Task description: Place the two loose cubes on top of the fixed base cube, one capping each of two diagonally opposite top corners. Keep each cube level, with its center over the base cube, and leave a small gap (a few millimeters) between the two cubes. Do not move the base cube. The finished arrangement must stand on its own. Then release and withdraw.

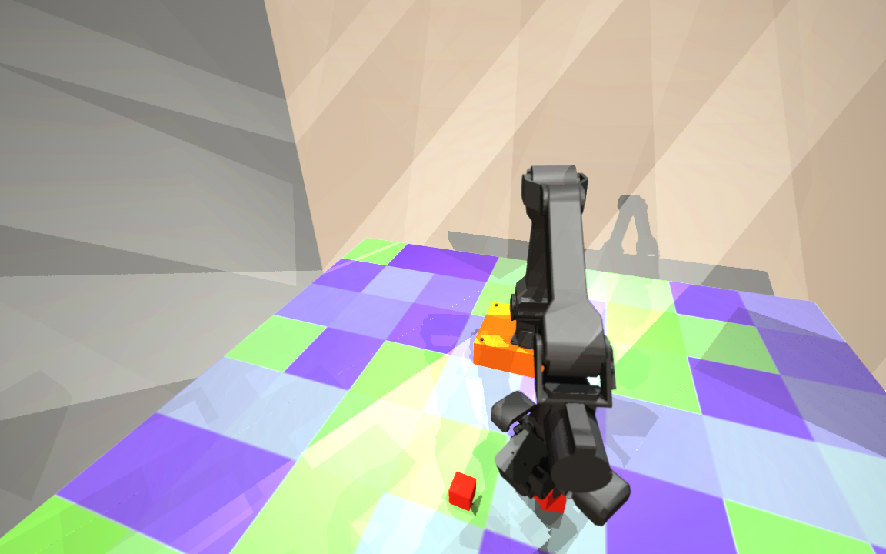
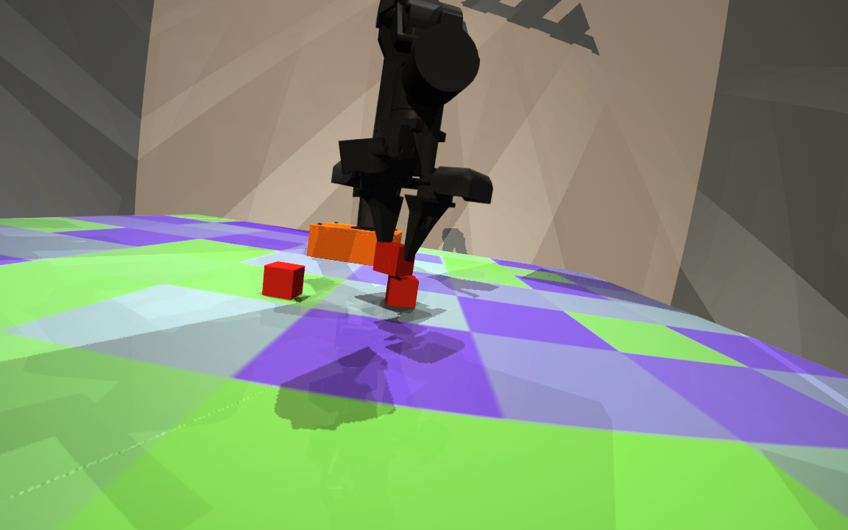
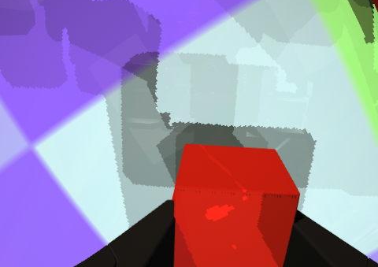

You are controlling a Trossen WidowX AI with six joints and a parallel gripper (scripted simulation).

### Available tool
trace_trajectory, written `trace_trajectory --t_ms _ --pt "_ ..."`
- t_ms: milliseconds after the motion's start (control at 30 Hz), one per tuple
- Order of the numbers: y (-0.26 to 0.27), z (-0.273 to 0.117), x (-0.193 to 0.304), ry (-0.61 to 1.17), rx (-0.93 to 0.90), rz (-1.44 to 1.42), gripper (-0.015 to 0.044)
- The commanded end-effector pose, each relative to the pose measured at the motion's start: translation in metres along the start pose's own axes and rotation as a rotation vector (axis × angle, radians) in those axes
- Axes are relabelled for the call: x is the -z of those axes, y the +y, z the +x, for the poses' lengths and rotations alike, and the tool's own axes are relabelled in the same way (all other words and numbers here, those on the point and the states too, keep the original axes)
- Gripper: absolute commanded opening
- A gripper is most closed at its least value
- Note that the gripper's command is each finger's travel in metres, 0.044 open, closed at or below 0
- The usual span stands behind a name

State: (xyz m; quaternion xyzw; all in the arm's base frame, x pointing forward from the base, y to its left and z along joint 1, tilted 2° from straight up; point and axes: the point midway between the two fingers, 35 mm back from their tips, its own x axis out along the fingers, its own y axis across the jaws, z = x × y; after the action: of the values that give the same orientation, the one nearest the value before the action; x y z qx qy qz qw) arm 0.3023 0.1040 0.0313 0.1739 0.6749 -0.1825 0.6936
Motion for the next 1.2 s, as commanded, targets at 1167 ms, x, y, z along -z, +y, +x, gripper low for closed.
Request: trace_trajectory --t_ms 1167 --pt "0.0001 0.005 0.0009 0.006 0.003 -0.006 0.0205"
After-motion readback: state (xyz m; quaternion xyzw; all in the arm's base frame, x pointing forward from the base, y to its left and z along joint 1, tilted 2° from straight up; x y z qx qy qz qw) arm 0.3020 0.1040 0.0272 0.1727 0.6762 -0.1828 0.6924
